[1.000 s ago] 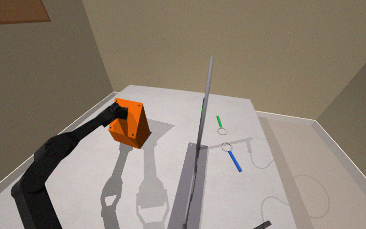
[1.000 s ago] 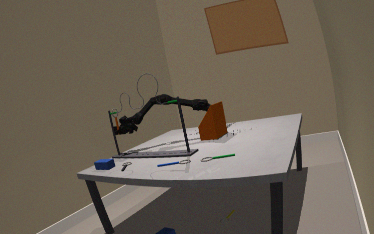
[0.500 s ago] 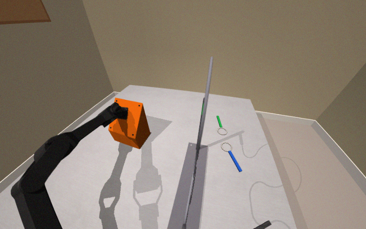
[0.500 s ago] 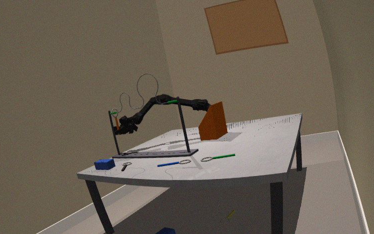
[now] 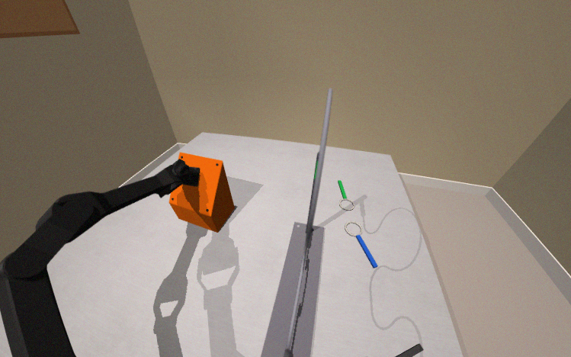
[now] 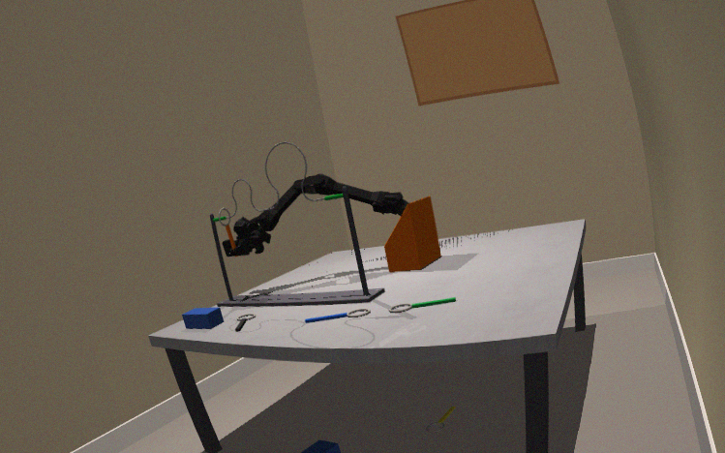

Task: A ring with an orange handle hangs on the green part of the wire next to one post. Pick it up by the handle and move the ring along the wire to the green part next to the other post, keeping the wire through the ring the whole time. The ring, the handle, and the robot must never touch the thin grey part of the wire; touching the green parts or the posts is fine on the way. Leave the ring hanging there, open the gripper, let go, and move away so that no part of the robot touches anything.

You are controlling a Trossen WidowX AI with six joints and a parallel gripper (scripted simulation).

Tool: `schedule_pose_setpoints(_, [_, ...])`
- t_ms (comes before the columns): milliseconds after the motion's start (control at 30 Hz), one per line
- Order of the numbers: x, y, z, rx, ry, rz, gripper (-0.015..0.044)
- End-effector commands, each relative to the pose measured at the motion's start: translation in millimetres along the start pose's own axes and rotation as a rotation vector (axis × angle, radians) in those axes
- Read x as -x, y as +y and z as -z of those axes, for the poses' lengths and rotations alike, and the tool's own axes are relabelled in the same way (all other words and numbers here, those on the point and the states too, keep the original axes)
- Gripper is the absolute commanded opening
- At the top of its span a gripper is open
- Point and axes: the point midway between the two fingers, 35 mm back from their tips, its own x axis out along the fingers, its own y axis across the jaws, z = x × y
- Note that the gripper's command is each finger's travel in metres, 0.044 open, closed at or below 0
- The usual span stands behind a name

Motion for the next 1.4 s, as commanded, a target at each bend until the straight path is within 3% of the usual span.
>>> schedule_pose_setpoints(0, [3, 5, 2, -0.003, 0.030, -0.004, -0.0150])
schedule_pose_setpoints(633, [45, 30, -4, -0.052, 0.358, -0.024, -0.0150])
schedule_pose_setpoints(1367, [47, 89, -14, -0.368, 0.361, -0.135, -0.0150])
